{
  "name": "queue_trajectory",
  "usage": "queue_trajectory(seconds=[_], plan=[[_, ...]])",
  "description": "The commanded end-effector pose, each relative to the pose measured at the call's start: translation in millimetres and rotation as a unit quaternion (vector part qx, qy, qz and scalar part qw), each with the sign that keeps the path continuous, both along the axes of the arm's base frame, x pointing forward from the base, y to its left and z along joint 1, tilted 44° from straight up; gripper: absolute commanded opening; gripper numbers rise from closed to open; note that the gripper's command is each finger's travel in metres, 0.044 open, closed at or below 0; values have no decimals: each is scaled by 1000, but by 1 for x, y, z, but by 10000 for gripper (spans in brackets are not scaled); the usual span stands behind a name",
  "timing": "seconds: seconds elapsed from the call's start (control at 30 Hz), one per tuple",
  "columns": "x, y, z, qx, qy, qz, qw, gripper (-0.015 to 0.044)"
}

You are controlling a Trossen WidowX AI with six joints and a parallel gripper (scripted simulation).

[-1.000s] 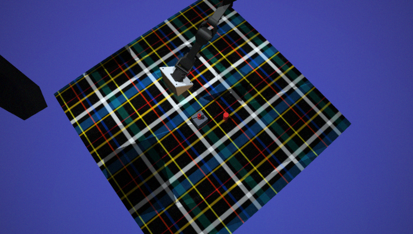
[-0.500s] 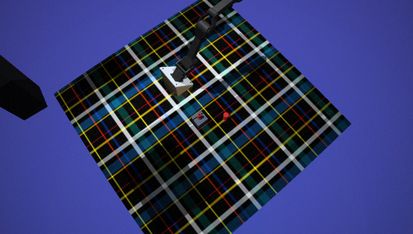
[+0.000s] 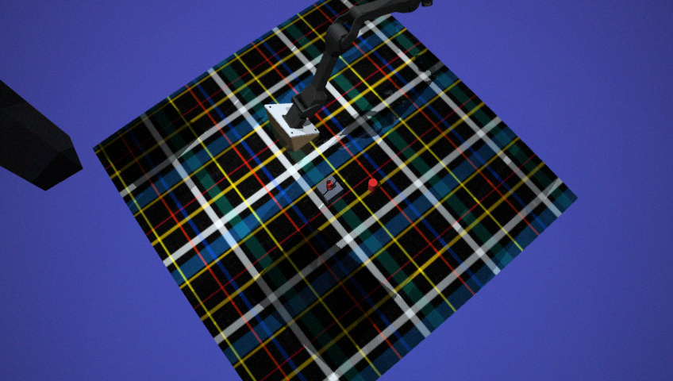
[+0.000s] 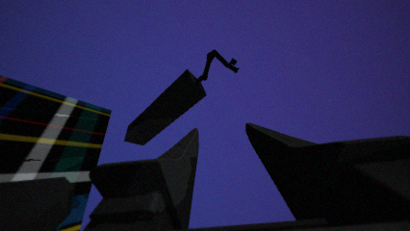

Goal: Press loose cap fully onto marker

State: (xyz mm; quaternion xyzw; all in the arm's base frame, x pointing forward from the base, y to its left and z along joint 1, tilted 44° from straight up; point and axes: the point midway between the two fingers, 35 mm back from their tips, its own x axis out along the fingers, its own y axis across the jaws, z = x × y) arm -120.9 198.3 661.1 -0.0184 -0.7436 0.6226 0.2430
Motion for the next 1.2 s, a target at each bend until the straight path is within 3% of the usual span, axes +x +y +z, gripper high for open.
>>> queue_trajectory(seconds=[0.0,0.3,0.57,0.83,1.17], plan=[[34,63,-29,-108,32,-64,992,252],[132,150,-96,-275,99,-196,936,252],[234,182,-169,-400,176,-298,849,252],[334,172,-249,-503,267,-378,730,252],[436,105,-353,-597,402,-440,537,252]])
